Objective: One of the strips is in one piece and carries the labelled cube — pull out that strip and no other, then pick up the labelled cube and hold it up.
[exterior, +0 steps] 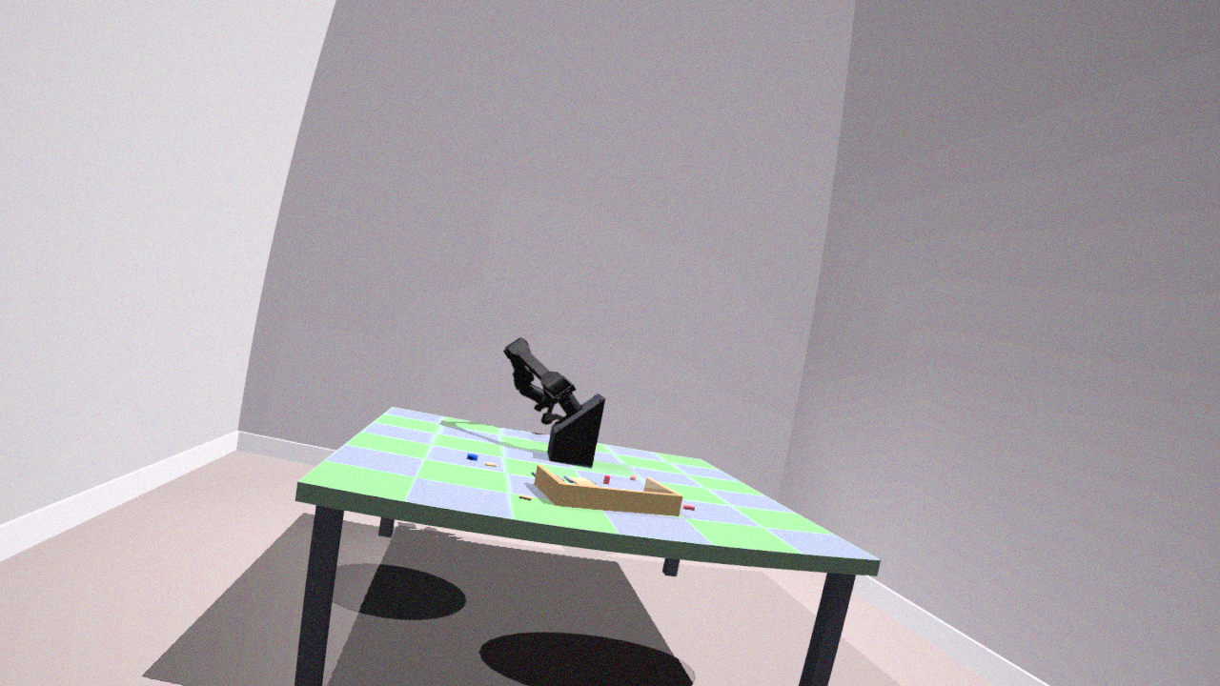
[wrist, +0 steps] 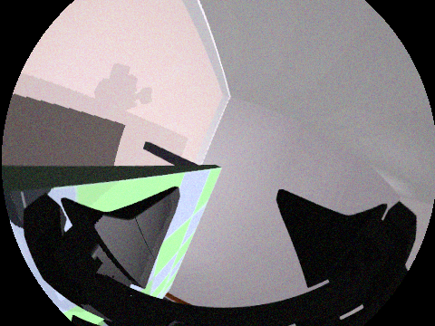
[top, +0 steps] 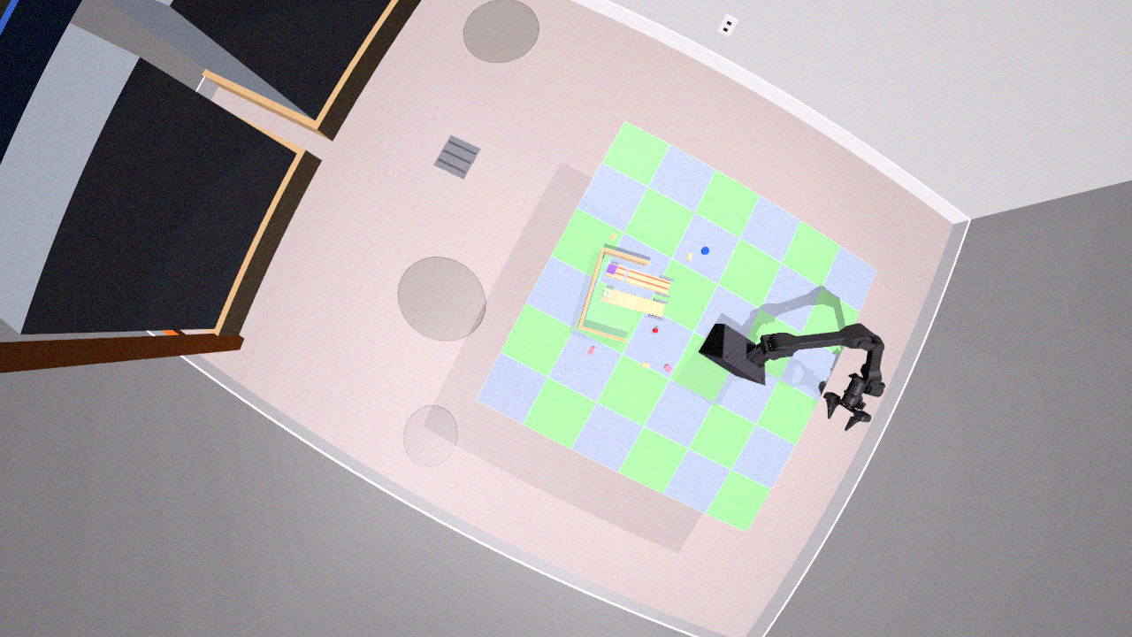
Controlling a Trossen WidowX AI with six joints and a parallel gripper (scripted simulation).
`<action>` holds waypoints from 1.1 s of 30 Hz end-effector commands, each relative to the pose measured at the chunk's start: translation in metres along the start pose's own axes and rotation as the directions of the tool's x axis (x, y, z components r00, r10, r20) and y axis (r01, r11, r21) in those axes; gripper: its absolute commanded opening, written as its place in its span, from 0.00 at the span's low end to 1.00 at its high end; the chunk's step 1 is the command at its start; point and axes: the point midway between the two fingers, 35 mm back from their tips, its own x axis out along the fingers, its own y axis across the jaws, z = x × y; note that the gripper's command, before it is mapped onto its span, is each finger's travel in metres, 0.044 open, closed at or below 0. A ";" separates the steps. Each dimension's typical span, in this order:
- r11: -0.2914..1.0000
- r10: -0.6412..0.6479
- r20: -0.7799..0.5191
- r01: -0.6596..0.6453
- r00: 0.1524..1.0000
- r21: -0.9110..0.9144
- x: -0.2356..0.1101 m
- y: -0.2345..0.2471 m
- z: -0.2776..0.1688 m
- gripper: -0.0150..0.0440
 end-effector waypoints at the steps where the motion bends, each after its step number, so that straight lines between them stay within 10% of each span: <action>1: 1.000 0.000 0.002 0.000 1.000 0.000 -0.001 0.001 0.001 0.93; 15: 0.997 0.064 0.327 -0.045 0.943 -0.068 -0.126 0.067 0.060 0.93; 33: 0.951 0.236 0.711 -0.008 0.662 -0.308 -0.335 0.145 0.056 0.93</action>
